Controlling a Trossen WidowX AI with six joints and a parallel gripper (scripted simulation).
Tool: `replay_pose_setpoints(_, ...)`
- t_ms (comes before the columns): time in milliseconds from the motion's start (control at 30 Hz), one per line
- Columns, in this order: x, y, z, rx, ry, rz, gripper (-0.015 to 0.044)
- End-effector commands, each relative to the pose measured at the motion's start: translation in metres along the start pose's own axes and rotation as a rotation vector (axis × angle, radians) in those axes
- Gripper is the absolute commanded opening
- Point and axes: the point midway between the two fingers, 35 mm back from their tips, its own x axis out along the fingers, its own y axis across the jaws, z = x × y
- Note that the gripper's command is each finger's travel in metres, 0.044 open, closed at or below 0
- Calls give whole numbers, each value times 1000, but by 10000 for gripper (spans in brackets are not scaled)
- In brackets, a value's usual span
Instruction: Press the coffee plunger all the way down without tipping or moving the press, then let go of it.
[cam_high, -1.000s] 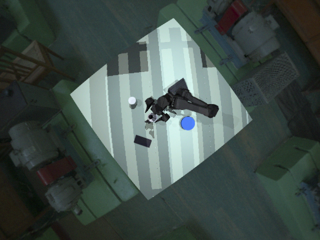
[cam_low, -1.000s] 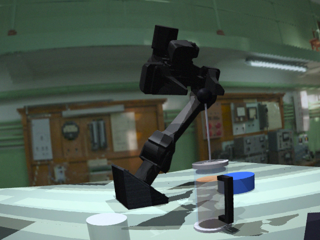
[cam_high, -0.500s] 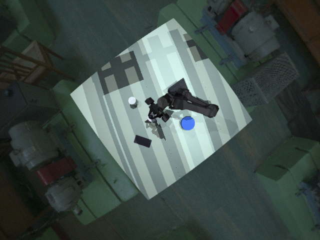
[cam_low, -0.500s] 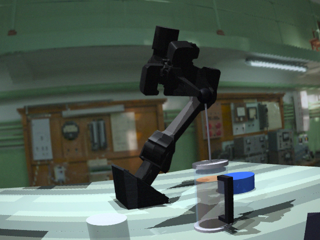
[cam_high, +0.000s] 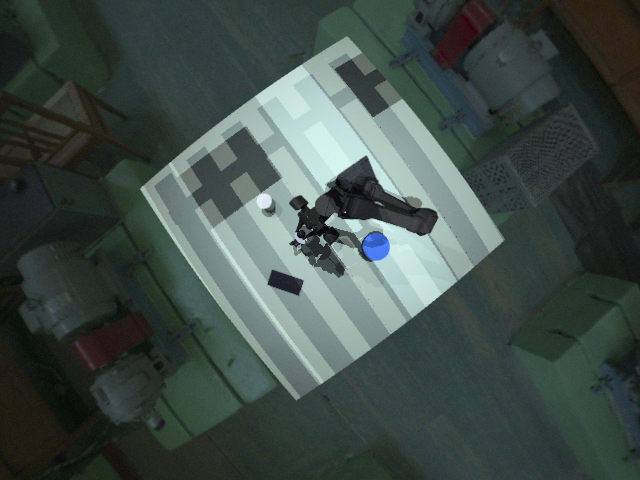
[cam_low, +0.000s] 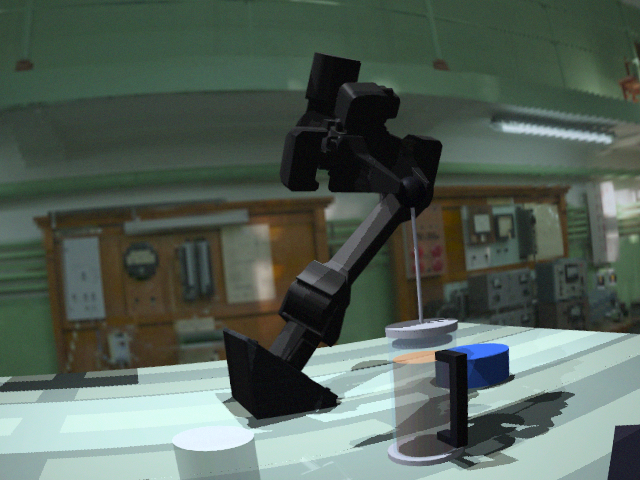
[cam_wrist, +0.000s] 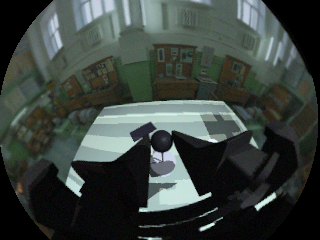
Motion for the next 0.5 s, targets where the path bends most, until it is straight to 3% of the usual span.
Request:
replay_pose_setpoints(0, 6, -2, -10, 7, 12, -3, 118)
replay_pose_setpoints(467, 20, -5, -28, 5, 17, -6, 118)
